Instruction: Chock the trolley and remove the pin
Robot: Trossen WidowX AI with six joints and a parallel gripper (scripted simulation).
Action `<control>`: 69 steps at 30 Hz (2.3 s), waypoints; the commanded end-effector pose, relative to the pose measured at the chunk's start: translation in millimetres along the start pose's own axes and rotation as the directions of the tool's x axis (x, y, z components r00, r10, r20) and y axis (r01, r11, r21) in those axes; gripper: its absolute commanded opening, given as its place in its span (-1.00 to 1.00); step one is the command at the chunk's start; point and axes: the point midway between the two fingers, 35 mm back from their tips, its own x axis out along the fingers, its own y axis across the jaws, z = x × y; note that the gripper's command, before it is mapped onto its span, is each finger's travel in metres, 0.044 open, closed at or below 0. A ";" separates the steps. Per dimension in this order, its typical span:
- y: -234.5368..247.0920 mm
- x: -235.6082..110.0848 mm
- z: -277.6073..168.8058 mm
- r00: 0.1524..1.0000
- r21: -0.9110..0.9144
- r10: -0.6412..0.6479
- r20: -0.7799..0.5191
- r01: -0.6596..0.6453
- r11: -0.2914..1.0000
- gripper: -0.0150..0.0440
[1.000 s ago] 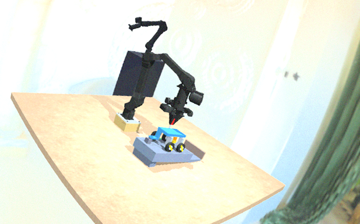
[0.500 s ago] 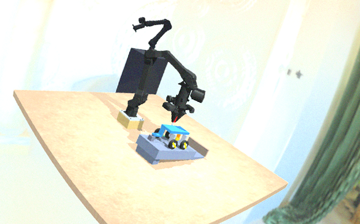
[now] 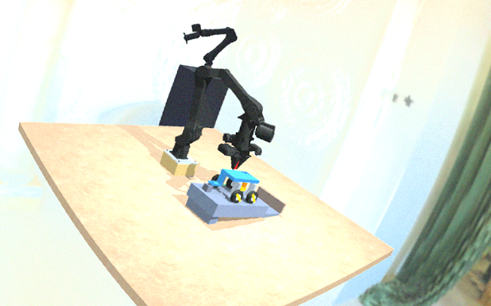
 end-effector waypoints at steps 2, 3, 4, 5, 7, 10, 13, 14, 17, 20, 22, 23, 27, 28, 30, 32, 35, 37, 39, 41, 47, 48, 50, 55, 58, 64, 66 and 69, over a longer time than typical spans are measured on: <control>-2.2 13.4 1.1 0.997 -0.002 -0.080 0.002 0.080 0.997 -0.49; -3.4 16.6 0.8 0.996 -0.003 -0.093 0.001 0.093 0.996 -0.49; -4.9 20.4 0.6 0.995 -0.003 -0.101 0.000 0.101 0.995 -0.49; -6.2 23.6 0.4 0.994 -0.003 -0.108 0.000 0.108 0.994 -0.49; -8.8 29.3 0.2 0.994 -0.003 -0.111 -0.001 0.111 0.994 -0.49; -12.8 37.4 0.0 0.994 -0.003 -0.113 -0.001 0.113 0.994 -0.49; -16.5 45.4 0.1 0.994 -0.003 -0.114 -0.001 0.114 0.994 -0.49; -17.6 48.1 0.3 0.994 -0.003 -0.114 0.000 0.114 0.994 -0.49; -21.2 57.6 1.7 0.993 -0.003 -0.114 0.000 0.114 0.993 -0.49; -22.0 60.0 2.2 0.993 -0.003 -0.114 0.000 0.114 0.993 -0.49; -22.0 60.0 2.2 0.993 -0.003 -0.114 0.000 0.114 0.993 -0.49; -21.8 59.9 2.1 0.993 -0.003 -0.114 0.000 0.114 0.993 -0.40; -20.2 59.3 1.4 0.993 -0.003 -0.114 0.000 0.114 0.993 -0.05; -19.6 59.3 1.3 0.993 -0.003 -0.114 0.000 0.114 0.993 0.04; -18.2 59.4 1.0 0.994 -0.003 -0.114 0.000 0.114 0.993 0.15; -16.9 59.5 0.6 0.994 -0.003 -0.114 0.000 0.114 0.994 0.15; -15.2 59.8 0.2 0.994 -0.003 -0.114 0.000 0.114 0.994 0.15; -13.9 60.1 -0.1 0.994 -0.003 -0.113 0.000 0.113 0.994 0.15; -12.8 60.3 -0.3 0.994 -0.003 -0.113 0.000 0.113 0.994 0.15; -11.7 60.6 -0.6 0.994 -0.003 -0.113 -0.001 0.113 0.994 0.15; -8.5 61.4 -1.2 0.994 -0.003 -0.113 -0.001 0.113 0.994 0.15; -8.0 61.6 -1.3 0.994 -0.003 -0.113 -0.001 0.113 0.994 0.15; -6.9 61.9 -1.5 0.994 -0.003 -0.113 -0.001 0.113 0.994 0.15; -4.4 62.7 -1.9 0.994 -0.003 -0.113 -0.001 0.113 0.994 0.15; -2.9 63.2 -2.1 0.994 -0.003 -0.112 -0.001 0.112 0.994 0.15; 0.0 64.3 -2.6 0.994 -0.003 -0.112 -0.001 0.112 0.994 0.15; 0.9 64.7 -2.7 0.994 -0.003 -0.112 -0.001 0.112 0.994 0.15; 2.3 65.3 -2.9 0.994 -0.003 -0.112 -0.001 0.112 0.994 0.15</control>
